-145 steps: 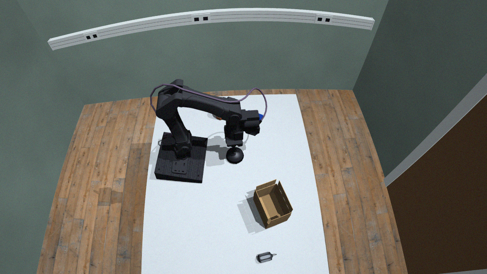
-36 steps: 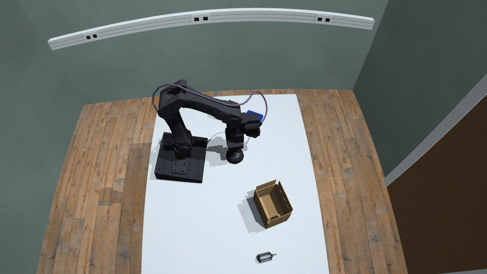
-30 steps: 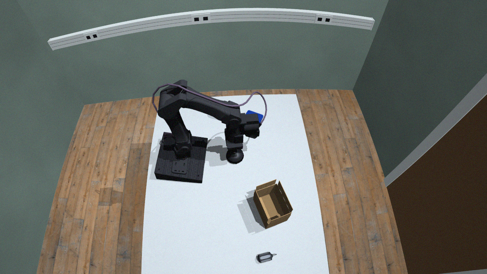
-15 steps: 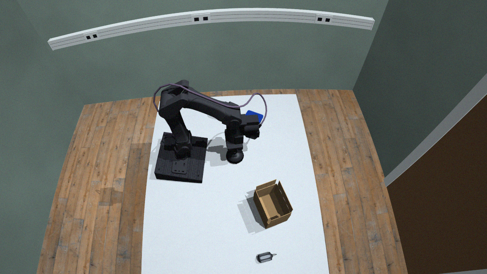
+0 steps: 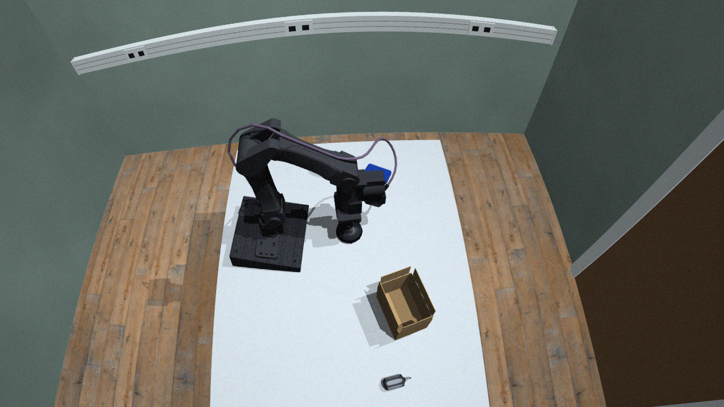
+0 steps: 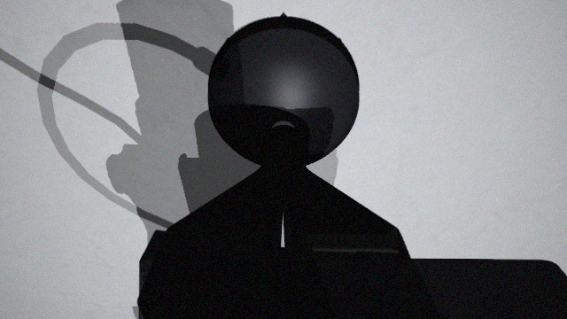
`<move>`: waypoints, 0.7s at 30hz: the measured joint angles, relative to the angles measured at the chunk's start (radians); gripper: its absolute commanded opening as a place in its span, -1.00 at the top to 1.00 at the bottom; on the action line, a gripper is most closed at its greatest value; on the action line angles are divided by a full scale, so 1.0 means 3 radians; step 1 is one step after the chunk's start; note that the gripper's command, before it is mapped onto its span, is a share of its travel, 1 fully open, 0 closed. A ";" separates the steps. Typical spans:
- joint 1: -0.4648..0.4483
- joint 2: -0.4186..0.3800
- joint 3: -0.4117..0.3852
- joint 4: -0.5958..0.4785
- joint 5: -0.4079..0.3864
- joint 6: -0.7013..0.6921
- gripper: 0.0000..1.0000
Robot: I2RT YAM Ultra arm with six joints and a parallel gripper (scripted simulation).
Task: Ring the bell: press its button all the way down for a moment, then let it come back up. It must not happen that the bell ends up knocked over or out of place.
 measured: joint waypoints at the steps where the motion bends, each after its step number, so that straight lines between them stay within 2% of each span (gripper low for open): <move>1: 0.0000 0.0000 0.0000 0.0000 0.0000 0.0000 1.00; 21: 0.0000 0.0000 -0.0027 0.0041 0.0001 0.0000 1.00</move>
